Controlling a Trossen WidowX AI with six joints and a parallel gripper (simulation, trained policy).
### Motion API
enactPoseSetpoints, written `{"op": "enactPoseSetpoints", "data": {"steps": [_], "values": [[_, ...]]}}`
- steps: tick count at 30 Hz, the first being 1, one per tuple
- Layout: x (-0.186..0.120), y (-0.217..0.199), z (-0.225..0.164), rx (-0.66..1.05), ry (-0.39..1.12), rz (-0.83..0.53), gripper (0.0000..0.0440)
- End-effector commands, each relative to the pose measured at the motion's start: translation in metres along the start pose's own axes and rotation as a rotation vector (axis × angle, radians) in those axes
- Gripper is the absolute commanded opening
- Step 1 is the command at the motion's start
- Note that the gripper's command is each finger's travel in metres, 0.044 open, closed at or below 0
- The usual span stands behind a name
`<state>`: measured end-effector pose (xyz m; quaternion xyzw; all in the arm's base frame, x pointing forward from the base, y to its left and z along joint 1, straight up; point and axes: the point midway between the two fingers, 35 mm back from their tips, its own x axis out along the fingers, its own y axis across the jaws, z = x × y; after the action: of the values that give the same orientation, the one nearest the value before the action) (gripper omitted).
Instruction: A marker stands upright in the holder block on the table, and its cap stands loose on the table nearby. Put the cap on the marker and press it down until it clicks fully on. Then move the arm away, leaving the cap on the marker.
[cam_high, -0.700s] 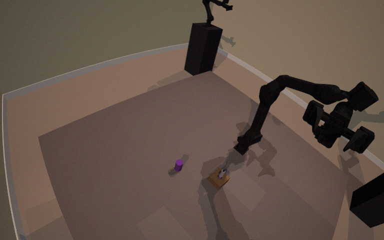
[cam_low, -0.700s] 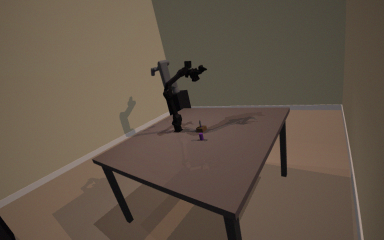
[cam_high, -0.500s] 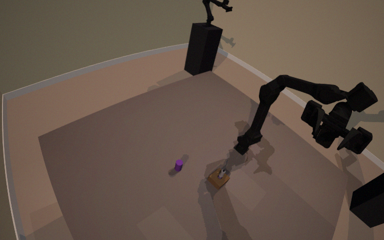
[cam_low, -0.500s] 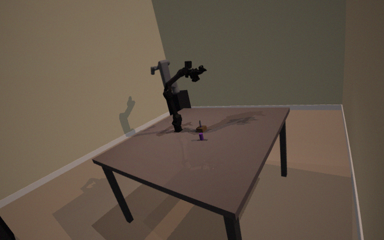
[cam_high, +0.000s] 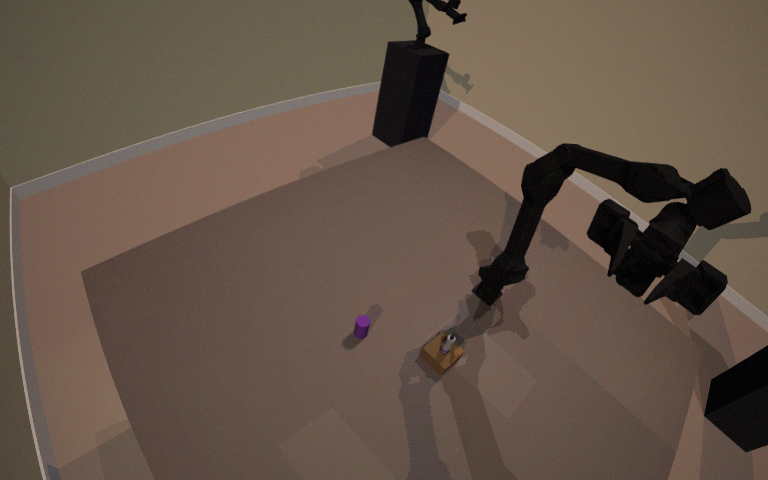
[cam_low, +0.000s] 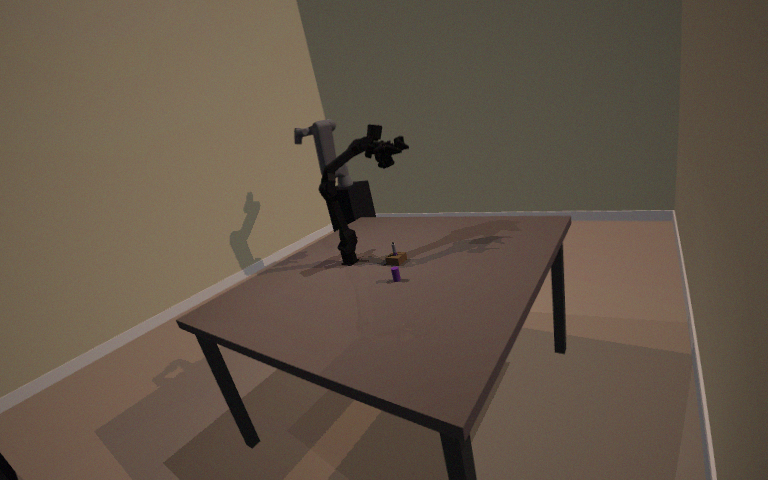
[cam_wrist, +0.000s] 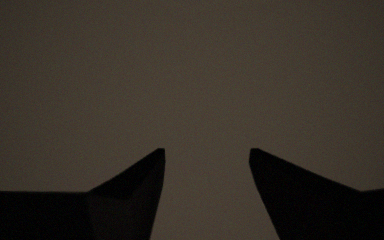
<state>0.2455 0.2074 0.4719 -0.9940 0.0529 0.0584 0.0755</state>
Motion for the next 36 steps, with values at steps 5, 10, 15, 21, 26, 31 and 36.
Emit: {"op": "enactPoseSetpoints", "data": {"steps": [5, 10, 15, 21, 26, 31, 36], "values": [[0.013, 0.012, 0.01, -0.014, -0.046, 0.021, 0.0266], [0.02, 0.019, 0.016, -0.022, -0.076, 0.04, 0.0277], [0.029, 0.028, 0.022, -0.028, -0.108, 0.061, 0.0289], [0.038, 0.038, 0.03, -0.034, -0.149, 0.09, 0.0301], [0.046, 0.048, 0.037, -0.036, -0.185, 0.117, 0.031], [0.055, 0.058, 0.045, -0.038, -0.224, 0.147, 0.0317], [0.063, 0.069, 0.052, -0.037, -0.264, 0.179, 0.0321]]}}
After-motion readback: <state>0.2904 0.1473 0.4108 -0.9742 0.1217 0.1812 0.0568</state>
